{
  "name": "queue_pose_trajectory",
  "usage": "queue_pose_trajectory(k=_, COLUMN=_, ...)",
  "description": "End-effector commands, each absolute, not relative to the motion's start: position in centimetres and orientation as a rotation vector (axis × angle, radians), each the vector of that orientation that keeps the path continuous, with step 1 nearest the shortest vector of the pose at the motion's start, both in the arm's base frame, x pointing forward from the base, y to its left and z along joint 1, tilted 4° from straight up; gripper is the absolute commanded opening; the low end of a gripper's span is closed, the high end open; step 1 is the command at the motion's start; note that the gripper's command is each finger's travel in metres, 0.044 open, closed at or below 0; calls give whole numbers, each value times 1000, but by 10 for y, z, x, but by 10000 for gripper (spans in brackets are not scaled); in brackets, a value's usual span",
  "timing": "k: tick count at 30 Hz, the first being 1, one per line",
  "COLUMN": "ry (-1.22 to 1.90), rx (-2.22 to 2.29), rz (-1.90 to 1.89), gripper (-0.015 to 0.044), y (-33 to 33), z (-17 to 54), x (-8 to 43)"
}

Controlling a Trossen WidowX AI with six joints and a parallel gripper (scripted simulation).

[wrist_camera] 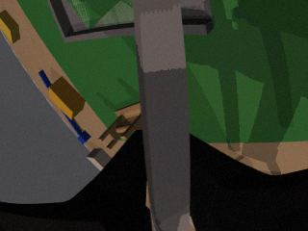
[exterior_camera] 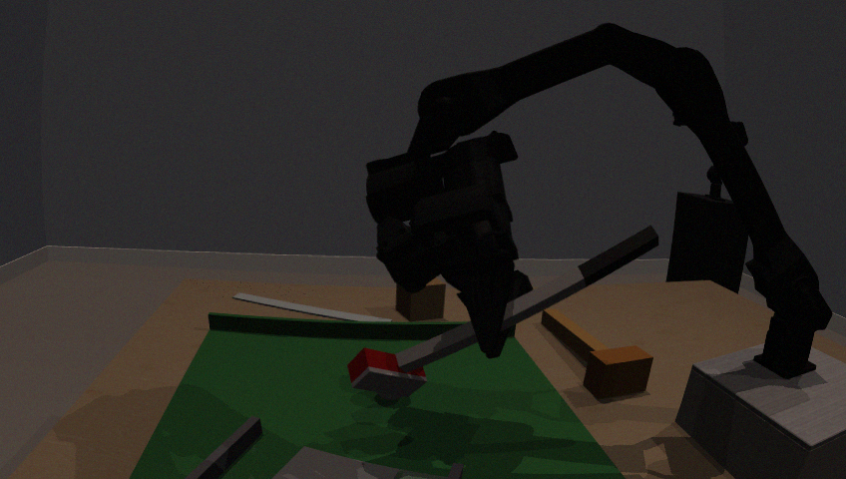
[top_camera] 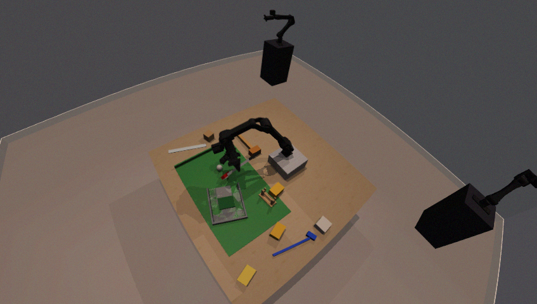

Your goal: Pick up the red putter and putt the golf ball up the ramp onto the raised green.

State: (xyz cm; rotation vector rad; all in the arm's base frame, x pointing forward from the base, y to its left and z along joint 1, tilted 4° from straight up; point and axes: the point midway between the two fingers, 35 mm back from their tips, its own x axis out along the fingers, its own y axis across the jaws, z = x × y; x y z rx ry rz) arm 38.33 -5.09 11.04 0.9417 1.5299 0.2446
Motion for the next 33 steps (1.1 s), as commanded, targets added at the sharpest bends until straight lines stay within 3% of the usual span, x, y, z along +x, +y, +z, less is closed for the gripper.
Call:
queue_pose_trajectory(k=1, ry=1493, rx=1097, rz=184, gripper=0, y=-77, z=117, x=384)
queue_pose_trajectory(k=19, ry=1301, rx=1637, rz=-23, gripper=0, y=-180, z=135, x=368)
queue_pose_trajectory(k=33, ry=1316, rx=1692, rz=-42, gripper=0, y=-191, z=112, x=367)
